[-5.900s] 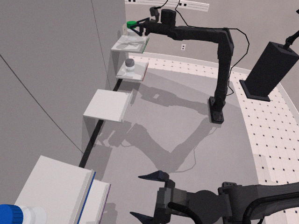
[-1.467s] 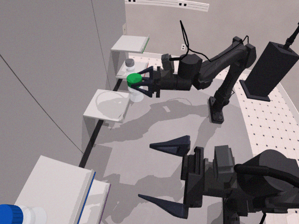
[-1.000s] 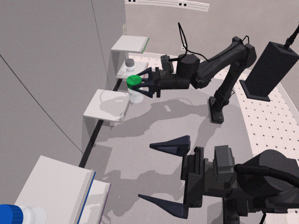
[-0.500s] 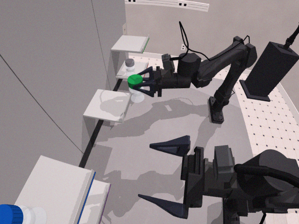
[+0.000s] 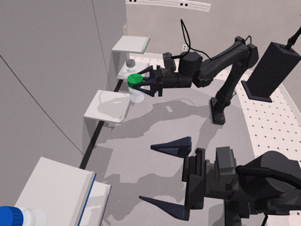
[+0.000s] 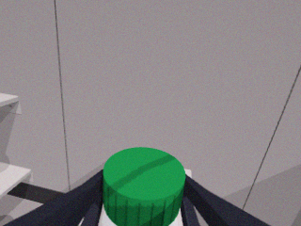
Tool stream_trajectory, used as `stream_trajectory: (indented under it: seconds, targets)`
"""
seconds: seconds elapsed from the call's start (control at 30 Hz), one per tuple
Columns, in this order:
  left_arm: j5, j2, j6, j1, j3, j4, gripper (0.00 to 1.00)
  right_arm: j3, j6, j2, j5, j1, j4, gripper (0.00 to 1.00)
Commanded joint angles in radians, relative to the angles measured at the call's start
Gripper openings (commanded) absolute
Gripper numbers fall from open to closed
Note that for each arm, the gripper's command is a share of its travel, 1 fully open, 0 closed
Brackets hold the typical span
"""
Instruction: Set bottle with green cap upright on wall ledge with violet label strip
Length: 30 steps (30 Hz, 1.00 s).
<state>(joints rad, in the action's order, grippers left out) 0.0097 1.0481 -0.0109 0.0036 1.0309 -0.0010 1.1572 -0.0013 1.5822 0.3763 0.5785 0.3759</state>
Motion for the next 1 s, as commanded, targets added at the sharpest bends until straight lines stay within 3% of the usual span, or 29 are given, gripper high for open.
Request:
stream_trajectory:
  seconds: [0.0,0.6,0.97]
  targets:
    - [-0.009,-0.008,0.010,-0.010,0.031,0.009,1.00,0.068,-0.001,0.015,-0.021,-0.016,0.049,0.50]
    - [-0.009,-0.008,0.010,-0.010,0.031,0.009,1.00,0.320,0.010,0.241,-0.069,-0.069,0.049,0.50]
    - [-0.009,-0.008,0.010,-0.010,0.031,0.009,1.00,0.352,0.010,0.256,-0.066,-0.073,0.045,0.50]
